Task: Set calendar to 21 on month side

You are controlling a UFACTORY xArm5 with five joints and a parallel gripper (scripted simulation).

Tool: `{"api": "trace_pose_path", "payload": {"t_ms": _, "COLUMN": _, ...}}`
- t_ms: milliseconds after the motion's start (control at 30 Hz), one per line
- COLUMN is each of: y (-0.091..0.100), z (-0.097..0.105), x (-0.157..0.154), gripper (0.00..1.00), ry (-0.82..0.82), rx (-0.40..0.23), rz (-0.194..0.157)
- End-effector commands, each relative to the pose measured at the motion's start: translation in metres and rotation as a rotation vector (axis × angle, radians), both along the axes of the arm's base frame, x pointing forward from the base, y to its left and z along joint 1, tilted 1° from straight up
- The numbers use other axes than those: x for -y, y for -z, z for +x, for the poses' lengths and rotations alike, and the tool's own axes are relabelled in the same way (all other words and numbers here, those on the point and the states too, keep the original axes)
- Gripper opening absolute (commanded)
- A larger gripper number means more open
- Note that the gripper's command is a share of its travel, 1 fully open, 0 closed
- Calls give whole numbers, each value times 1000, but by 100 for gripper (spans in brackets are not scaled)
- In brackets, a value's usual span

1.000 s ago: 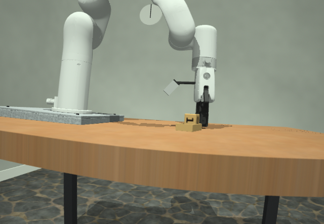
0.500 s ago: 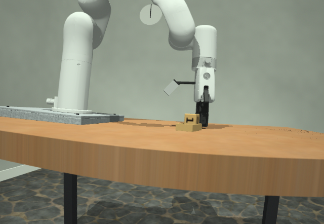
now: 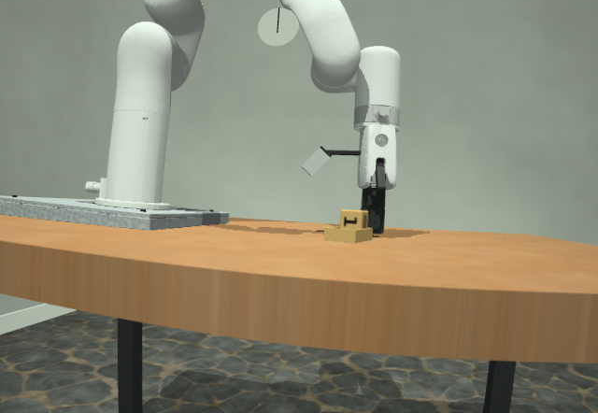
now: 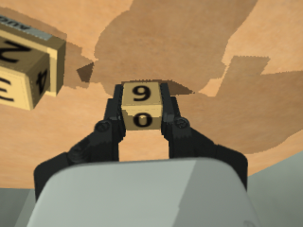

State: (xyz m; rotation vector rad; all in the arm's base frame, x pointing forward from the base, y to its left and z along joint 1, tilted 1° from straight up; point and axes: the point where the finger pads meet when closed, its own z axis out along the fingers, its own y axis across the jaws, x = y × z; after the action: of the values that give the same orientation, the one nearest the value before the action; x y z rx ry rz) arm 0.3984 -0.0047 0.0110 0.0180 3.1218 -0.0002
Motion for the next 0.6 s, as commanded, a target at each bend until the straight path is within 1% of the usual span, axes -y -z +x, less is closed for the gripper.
{"api": "trace_pose_path", "payload": {"t_ms": 0, "y": -1, "z": 1, "x": 0, "gripper": 29, "ry": 0, "rx": 3, "rz": 0}}
{"api": "trace_pose_path", "payload": {"t_ms": 567, "y": 1, "z": 1, "x": 0, "gripper": 29, "ry": 0, "rx": 3, "rz": 0}}
